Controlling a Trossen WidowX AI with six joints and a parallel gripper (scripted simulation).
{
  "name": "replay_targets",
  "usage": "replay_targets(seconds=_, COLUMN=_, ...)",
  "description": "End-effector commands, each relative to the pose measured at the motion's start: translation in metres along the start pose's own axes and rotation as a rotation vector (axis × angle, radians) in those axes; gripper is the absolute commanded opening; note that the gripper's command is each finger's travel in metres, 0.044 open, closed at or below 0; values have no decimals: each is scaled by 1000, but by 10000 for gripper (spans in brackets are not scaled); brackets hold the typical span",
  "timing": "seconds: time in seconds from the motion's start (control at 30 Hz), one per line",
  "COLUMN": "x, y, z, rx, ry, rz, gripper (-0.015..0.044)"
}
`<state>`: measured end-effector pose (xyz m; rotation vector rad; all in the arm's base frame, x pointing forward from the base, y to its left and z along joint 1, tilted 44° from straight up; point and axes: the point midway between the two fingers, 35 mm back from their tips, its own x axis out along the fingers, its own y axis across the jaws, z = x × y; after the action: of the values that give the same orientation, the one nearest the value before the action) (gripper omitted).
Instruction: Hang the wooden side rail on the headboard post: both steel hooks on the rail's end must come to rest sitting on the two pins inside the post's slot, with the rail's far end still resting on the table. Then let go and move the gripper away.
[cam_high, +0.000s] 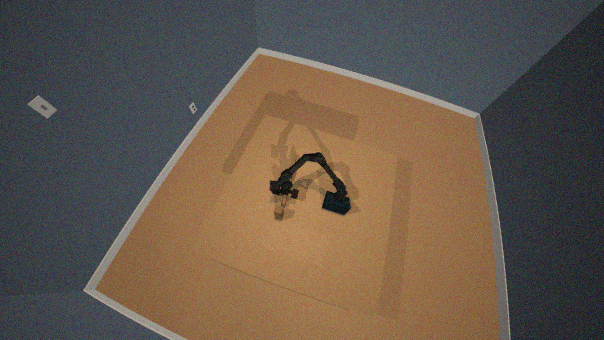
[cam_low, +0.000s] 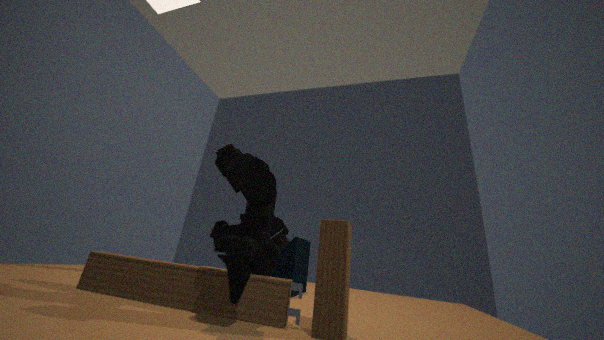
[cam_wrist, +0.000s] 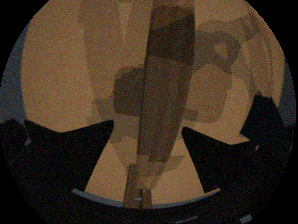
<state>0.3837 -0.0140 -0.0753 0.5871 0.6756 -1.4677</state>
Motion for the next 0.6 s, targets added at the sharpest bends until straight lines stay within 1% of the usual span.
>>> replay_targets(seconds=0.0, x=10, y=-2, z=0, rx=-8, ry=-6, rz=-6, gripper=440)
replay_targets(seconds=0.17, x=11, y=-2, z=0, rx=-8, ry=-7, rz=-6, gripper=440)
replay_targets(seconds=0.57, x=11, y=-2, z=0, rx=-8, ry=-7, rz=-6, gripper=125)
